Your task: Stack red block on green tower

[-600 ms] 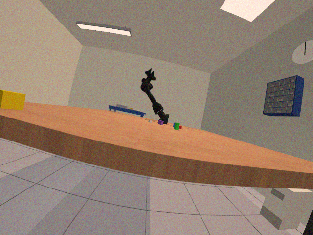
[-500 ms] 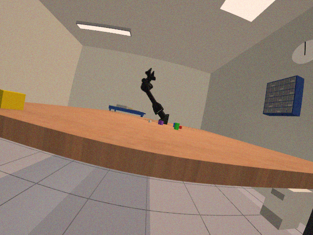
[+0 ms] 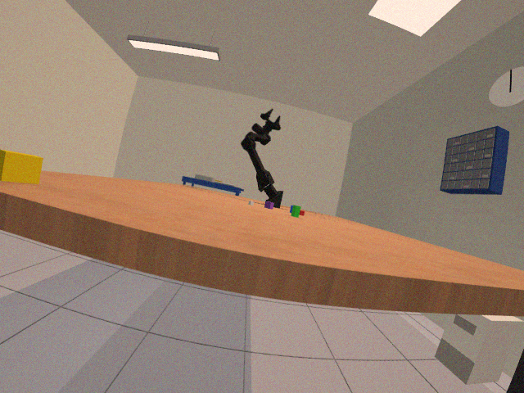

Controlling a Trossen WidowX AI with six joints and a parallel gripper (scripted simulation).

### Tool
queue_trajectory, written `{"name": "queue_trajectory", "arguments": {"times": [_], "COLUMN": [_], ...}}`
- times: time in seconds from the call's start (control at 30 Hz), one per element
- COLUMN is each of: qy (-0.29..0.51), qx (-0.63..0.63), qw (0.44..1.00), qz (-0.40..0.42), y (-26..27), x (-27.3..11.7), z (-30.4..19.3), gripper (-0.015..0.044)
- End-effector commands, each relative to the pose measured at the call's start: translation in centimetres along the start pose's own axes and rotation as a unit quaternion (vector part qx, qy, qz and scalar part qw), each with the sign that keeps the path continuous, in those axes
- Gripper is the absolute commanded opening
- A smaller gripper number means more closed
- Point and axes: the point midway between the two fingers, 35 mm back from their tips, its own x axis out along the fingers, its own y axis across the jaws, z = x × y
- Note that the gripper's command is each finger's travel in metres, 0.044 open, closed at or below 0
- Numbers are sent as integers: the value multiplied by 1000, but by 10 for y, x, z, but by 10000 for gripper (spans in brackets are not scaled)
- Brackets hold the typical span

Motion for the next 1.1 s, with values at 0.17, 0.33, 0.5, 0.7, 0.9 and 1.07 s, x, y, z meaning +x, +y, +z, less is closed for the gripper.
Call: {"name": "queue_trajectory", "arguments": {"times": [0.17, 0.33, 0.5, 0.7, 0.9, 1.07], "qy": [-69, -125, -191, -281, -376, -457], "qx": [-132, -191, -242, -288, -314, -321], "qw": [987, 969, 942, 896, 839, 783], "qz": [-54, -93, -135, -188, -236, -275], "y": [-48, -64, -71, -67, -48, -26], "x": [53, 74, 86, 83, 63, 32], "z": [103, 177, 258, 360, 455, 528], "gripper": [440, 440, 440, 440, 440, 440]}}
